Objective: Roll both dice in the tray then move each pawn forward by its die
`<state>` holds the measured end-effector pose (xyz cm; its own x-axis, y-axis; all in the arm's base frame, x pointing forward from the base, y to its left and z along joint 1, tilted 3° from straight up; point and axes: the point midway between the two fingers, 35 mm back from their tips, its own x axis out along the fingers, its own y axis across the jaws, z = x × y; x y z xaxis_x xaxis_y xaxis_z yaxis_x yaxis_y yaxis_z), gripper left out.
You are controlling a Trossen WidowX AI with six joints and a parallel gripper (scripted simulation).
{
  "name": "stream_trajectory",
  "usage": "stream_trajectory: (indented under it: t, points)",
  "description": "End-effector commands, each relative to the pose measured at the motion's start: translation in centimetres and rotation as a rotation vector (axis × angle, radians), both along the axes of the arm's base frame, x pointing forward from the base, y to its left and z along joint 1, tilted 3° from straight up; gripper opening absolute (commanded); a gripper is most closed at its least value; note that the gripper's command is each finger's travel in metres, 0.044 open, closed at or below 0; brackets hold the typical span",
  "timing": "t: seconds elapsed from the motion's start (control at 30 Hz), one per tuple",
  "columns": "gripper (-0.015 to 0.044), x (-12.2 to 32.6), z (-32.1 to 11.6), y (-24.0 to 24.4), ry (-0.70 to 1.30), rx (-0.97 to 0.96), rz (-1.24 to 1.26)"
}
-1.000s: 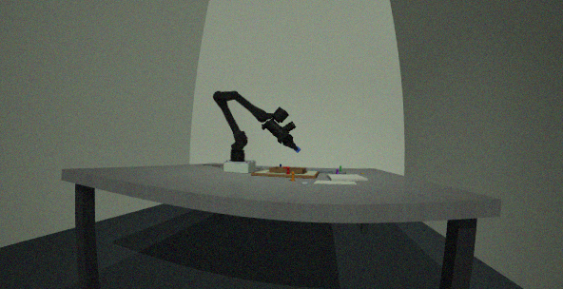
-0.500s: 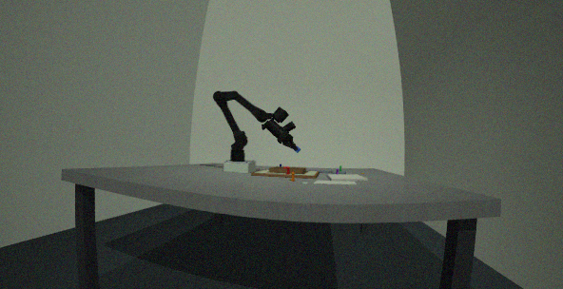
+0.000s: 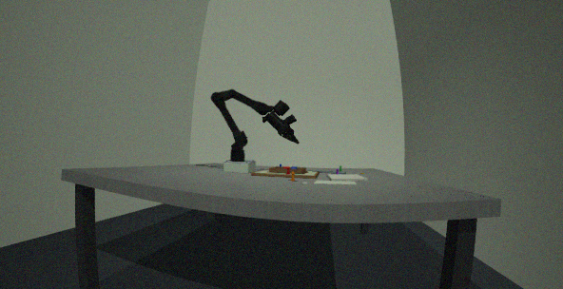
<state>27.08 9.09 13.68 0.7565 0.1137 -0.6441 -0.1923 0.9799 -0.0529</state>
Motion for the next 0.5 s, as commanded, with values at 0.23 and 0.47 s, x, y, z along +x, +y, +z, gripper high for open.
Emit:
stream_trajectory:
  t: [0.23, 0.47]
  points:
    - [0.044, 1.9, -2.3, -0.6, 0.48, -0.112, -0.025]
    - [0.044, 3.3, -3.8, -6.5, 0.811, -0.155, -0.05]
